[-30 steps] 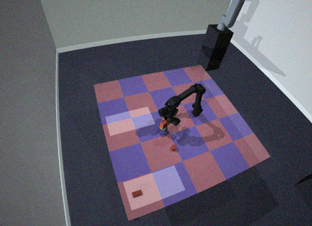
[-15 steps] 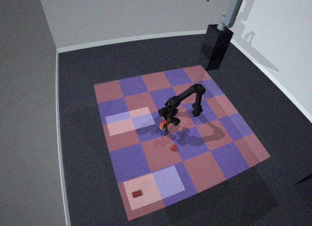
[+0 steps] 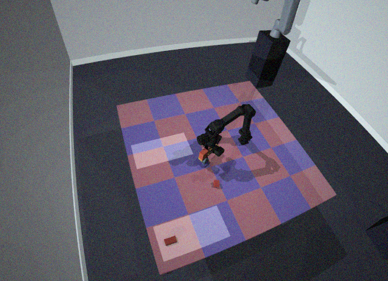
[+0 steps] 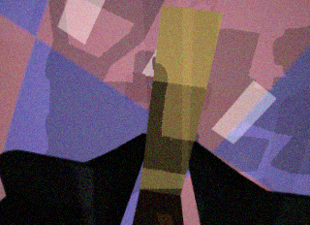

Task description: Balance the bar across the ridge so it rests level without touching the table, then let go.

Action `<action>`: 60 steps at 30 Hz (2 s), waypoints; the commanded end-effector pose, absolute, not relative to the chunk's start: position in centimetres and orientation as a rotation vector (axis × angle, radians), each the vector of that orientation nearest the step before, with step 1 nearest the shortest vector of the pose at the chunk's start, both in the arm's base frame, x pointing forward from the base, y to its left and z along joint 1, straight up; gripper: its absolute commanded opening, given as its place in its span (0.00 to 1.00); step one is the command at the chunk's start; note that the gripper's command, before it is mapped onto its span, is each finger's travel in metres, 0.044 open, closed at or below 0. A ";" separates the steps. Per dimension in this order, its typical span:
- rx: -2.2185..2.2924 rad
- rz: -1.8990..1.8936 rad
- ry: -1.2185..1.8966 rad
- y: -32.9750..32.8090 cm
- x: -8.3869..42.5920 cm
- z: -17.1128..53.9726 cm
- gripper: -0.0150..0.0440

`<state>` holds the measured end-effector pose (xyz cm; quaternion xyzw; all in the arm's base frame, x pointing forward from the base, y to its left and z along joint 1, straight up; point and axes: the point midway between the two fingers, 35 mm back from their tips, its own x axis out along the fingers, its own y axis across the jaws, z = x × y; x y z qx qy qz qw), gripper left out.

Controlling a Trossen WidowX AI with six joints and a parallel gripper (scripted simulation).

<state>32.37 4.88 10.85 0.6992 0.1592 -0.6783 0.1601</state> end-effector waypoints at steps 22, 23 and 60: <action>1.997 -1.938 0.455 4.9 32.4 10.8 0.54; 1.997 -1.938 0.455 4.9 32.4 10.8 0.54; 1.997 -1.938 0.455 4.9 32.4 10.8 0.92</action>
